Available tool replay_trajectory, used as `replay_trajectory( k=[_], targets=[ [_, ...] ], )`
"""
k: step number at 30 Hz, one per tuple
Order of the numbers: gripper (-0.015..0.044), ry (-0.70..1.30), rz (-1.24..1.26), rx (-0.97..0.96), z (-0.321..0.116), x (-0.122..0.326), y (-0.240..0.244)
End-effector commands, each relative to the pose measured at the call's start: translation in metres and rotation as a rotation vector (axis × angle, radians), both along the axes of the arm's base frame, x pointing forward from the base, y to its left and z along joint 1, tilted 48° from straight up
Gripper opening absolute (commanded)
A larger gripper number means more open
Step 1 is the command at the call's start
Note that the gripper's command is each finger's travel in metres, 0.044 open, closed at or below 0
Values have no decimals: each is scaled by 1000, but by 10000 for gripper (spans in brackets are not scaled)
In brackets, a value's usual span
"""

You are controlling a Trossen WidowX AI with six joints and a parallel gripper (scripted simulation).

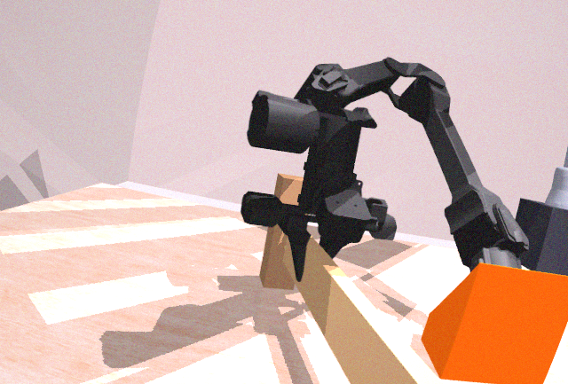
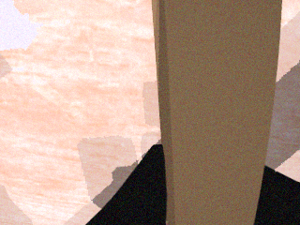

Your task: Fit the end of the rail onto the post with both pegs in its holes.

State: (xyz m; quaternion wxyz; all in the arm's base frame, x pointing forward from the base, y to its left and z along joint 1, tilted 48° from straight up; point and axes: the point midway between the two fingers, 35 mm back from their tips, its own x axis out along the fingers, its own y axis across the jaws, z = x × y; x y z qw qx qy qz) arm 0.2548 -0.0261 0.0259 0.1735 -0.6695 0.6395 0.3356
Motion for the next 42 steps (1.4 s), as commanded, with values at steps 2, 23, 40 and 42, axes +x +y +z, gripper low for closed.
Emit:
replay_trajectory(
  k=[2, 23, 40, 42],
  targets=[
    [0, -2, 3, 0, 3, 1, -1],
    [0, -1, 3, 0, 7, 2, -5],
    [0, -1, 3, 0, 11, 3, -9],
    [0, -1, 3, 0, 12, 4, -9]
  ],
)
